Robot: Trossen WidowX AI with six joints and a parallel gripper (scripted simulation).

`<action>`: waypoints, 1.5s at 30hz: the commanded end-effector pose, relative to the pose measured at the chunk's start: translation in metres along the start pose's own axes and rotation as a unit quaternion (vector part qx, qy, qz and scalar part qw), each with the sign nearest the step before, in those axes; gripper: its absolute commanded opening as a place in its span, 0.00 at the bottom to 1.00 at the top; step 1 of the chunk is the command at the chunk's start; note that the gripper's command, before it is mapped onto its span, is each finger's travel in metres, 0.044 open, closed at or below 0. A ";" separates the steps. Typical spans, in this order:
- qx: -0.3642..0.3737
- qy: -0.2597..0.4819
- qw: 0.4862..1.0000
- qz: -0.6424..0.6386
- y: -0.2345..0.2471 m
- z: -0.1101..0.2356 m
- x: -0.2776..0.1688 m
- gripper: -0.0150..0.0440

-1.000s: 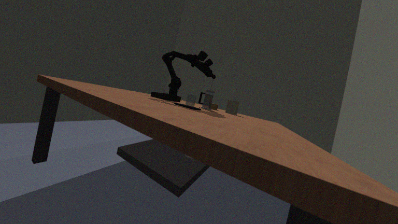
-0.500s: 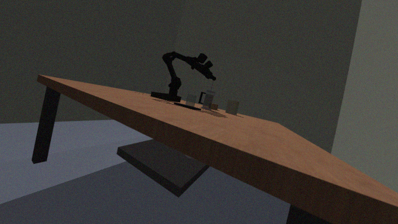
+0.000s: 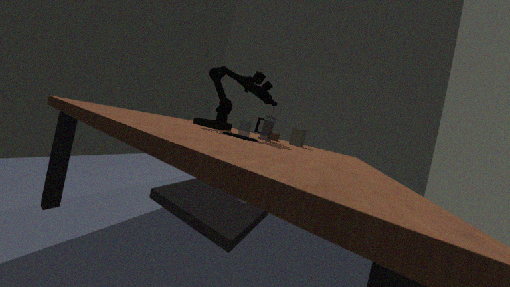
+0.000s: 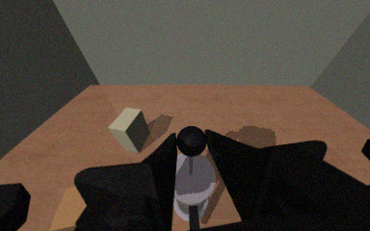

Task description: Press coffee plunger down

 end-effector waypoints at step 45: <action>-0.010 0.034 0.999 -0.005 -0.007 -0.034 -0.031 0.46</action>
Point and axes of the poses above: the point midway between the two fingers, 35 mm back from their tips, its own z axis back along the fingers, its own y axis across the jaws, x = y × z, the point moved 4 cm from there along z, back along the fingers, and after that the axes turned 15 degrees about -z, right-handed, at the moved point
